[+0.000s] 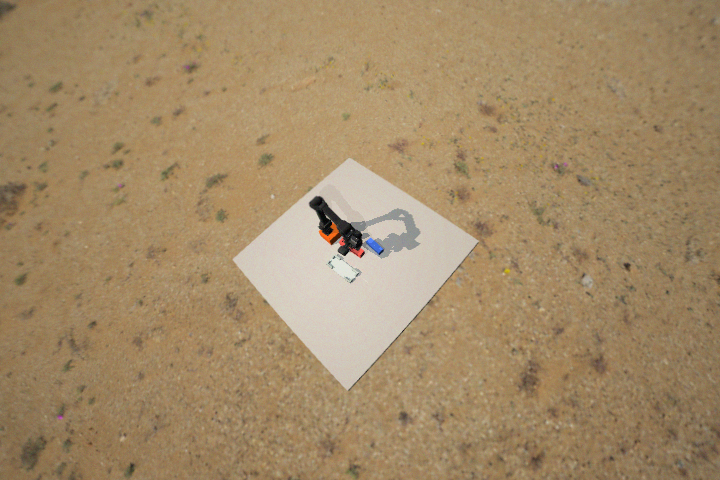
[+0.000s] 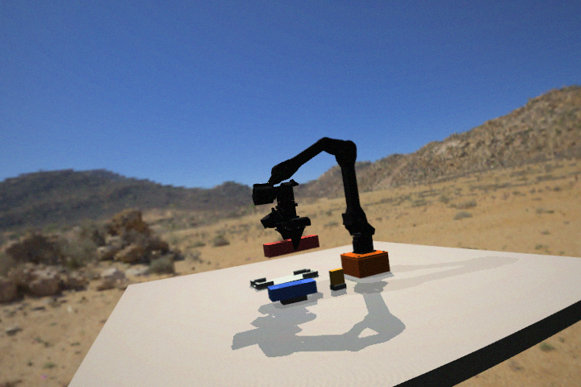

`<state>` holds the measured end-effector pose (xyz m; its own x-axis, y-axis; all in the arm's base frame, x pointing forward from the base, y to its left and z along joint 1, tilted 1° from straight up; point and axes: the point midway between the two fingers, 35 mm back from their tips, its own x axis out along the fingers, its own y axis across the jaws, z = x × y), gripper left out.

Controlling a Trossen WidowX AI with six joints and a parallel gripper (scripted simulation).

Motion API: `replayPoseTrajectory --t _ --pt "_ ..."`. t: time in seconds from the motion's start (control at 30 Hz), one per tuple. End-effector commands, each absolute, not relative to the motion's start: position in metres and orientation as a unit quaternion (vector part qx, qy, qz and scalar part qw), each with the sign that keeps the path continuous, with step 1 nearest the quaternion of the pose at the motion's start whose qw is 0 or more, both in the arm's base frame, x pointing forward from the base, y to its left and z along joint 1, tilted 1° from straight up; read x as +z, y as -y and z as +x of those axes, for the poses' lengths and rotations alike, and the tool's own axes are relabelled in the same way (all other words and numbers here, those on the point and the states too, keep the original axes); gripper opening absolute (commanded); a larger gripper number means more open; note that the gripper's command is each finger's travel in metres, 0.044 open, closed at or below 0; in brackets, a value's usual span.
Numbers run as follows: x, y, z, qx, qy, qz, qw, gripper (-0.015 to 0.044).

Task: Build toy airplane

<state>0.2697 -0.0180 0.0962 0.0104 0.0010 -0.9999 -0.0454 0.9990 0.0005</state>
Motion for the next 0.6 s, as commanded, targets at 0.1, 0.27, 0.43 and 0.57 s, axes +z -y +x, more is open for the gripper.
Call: replayPoseTrajectory --t 0.1,0.27,0.43,0.57 --pt "0.087 0.038 0.273 0.012 -0.702 -0.015 0.711 0.0" --pt "0.081 0.052 0.274 0.007 -0.703 -0.011 0.711 0.0" --pt "0.074 0.067 0.273 0.002 -0.704 -0.006 0.71 0.0" --pt "0.068 0.078 0.272 -0.001 -0.705 -0.002 0.709 0.0"
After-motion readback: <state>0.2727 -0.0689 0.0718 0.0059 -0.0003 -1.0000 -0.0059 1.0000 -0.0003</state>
